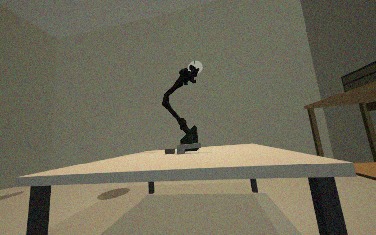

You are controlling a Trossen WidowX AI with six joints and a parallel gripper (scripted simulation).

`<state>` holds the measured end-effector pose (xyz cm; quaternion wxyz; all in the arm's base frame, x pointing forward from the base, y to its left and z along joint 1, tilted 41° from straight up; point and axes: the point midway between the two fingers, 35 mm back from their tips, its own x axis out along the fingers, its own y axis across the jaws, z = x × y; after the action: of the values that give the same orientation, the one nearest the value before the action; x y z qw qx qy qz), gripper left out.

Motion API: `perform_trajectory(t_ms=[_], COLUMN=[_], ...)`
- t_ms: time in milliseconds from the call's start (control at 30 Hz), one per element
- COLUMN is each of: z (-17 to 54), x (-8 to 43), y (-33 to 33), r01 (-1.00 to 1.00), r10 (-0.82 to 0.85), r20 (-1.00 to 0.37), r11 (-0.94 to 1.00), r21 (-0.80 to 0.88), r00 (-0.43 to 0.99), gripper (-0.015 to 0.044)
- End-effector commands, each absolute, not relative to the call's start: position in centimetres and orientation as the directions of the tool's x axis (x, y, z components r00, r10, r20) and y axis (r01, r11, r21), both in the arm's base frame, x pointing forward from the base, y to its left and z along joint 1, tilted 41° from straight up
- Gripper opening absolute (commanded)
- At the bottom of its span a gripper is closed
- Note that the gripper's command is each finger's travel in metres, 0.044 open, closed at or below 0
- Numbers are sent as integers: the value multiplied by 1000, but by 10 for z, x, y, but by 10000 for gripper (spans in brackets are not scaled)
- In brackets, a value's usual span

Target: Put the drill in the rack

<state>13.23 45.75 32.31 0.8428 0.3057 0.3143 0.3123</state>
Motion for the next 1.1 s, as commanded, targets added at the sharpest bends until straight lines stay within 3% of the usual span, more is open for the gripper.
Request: perform_trajectory(t_ms=[0, 300, 533, 800, 1067], z=[281, 175, 94, 21, -28], x=[169, 250, 294, 306, 270], y=[443, 380, 298, 185, 66], r01=[-293, -138, -6, 68, -3], r10=[618, 292, -21, -366, -630], r20=[-433, -645, -767, -828, -774], r11=[737, 950, 999, 925, 776], r21=[609, 280, -32, -374, -631], r00=[656, 706, 641, 425, 69], gripper=[0, 0, 0, 0, 0])
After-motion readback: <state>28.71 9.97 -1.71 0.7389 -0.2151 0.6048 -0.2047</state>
